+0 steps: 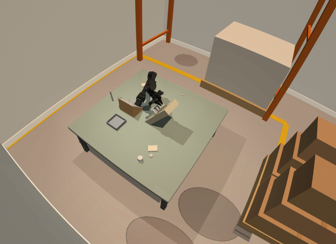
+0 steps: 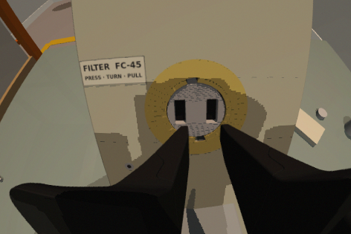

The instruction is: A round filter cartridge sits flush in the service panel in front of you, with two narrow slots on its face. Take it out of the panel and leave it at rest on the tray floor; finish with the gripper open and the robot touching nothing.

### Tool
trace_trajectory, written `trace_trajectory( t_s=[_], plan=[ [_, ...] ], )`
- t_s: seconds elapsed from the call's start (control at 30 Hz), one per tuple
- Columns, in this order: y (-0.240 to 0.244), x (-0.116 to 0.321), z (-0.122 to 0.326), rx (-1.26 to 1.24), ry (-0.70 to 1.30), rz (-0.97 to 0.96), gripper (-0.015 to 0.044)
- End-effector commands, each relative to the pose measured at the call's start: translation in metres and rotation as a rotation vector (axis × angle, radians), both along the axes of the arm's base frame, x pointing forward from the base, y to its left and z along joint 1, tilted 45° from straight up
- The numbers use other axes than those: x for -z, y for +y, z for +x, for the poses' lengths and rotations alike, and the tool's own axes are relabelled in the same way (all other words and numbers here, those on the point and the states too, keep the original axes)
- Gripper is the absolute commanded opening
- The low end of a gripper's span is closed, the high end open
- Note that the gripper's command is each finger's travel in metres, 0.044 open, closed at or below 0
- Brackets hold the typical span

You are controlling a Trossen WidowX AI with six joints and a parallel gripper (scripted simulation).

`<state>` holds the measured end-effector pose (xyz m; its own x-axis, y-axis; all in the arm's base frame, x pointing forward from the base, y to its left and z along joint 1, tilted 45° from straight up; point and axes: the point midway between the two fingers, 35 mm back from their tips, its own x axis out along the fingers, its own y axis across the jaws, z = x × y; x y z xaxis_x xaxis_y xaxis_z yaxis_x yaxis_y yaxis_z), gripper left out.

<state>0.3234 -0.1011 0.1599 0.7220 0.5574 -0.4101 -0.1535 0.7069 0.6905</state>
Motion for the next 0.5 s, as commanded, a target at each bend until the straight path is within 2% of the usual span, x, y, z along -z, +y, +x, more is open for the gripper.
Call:
trace_trajectory(
  t_s=[0.0, 0.47],
  plan=[
    [0.004, 0.004, 0.004, 0.002, 0.007, 0.003, 0.0092],
    [0.018, 0.011, 0.019, 0.004, 0.0, 0.008, 0.0092]
  ],
)
